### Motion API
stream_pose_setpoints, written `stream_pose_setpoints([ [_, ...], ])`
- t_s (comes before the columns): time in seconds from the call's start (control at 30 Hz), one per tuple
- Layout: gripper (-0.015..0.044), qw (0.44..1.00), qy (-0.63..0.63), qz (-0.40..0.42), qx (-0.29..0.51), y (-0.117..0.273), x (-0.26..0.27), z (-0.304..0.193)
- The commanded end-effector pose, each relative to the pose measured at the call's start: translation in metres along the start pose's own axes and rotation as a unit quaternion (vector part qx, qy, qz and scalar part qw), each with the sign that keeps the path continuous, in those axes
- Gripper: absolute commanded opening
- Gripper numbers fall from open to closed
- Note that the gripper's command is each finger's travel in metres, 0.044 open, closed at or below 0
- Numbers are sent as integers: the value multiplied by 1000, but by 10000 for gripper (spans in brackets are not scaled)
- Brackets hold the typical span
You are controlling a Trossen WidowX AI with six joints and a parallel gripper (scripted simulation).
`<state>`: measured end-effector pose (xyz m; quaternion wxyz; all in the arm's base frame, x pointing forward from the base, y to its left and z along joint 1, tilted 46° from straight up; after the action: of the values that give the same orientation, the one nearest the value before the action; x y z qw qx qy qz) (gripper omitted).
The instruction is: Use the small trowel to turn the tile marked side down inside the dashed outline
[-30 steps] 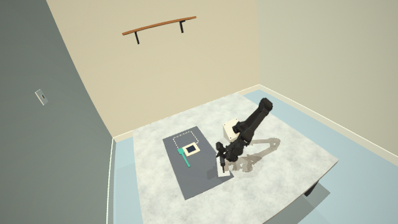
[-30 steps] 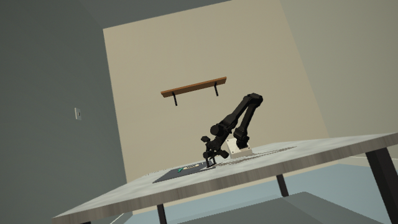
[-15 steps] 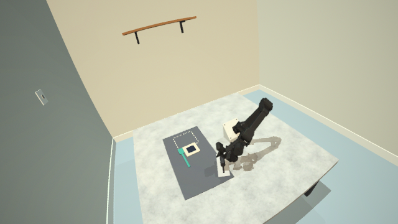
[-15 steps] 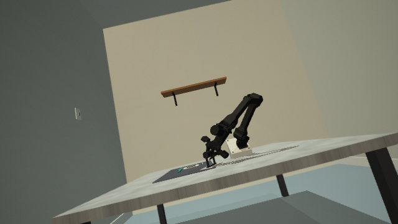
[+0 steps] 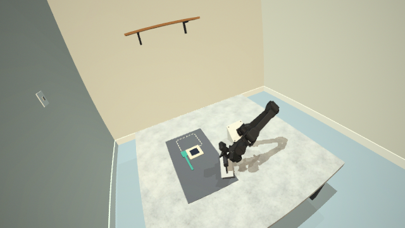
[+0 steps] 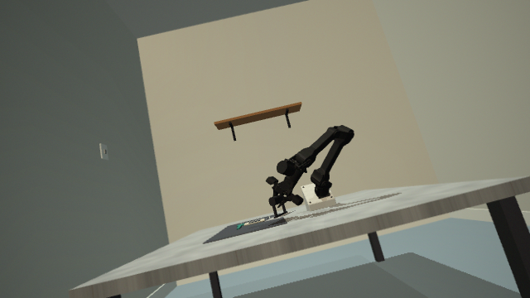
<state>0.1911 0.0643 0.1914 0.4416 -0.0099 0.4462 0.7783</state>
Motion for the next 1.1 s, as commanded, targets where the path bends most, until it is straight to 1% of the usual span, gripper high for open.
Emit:
stream_pose_setpoints([
  [0.0, 0, 1000, -1, -9, -6, 12, -13, 1],
  [0.23, 0, 1000, -1, -10, -7, 25, -25, -2],
  [0.47, 0, 1000, 0, -10, -8, 25, -26, -2],
  [1.07, 0, 998, 17, -1, -58, -18, -55, 3],
])
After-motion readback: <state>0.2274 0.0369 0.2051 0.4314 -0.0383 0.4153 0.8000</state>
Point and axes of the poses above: the point midway between the two fingers, 35 mm back from their tips, its own y axis back along the fingers, its own x axis across the jaws, z = x × y, the point moved 8 cm from there along y, back along the fingers, and after that the axes turned 8 degrees about y, right-handed, at the moved point
